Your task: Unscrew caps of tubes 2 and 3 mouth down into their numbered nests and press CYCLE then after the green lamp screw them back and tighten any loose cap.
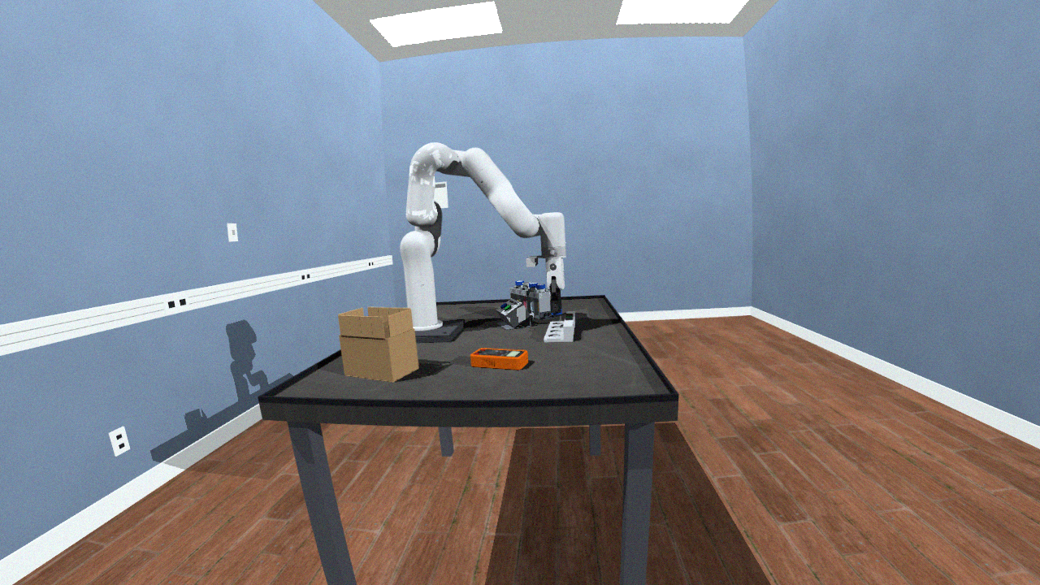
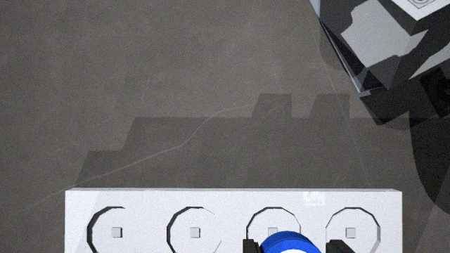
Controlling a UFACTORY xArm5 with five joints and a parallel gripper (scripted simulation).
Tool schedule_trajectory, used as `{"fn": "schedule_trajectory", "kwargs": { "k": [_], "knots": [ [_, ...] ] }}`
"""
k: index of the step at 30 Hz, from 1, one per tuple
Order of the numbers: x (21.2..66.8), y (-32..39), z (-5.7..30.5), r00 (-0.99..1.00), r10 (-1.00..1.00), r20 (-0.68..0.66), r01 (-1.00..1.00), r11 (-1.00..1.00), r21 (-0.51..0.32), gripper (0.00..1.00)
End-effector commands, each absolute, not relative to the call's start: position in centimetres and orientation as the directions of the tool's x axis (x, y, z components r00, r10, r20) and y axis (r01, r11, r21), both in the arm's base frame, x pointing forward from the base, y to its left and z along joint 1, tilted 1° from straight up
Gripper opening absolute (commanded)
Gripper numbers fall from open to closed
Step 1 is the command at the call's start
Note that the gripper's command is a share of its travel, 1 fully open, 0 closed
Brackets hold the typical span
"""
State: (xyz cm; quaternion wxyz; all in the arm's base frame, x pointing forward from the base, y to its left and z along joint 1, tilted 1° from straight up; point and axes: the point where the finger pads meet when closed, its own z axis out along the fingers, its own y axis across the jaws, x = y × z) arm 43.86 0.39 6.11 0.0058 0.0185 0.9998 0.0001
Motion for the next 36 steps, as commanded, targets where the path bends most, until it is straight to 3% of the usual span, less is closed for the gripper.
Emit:
{"fn": "schedule_trajectory", "kwargs": {
  "k": [1,4,36],
  "knots": [
    [44.1,0.4,3.9,-0.999,0.037,-0.014,0.037,0.999,-0.008,0.00],
    [44.1,0.4,2.6,-0.999,0.037,-0.014,0.037,0.999,-0.008,0.00],
    [44.0,0.4,2.2,-0.999,0.037,-0.014,0.037,0.999,-0.008,0.00]
  ]
}}
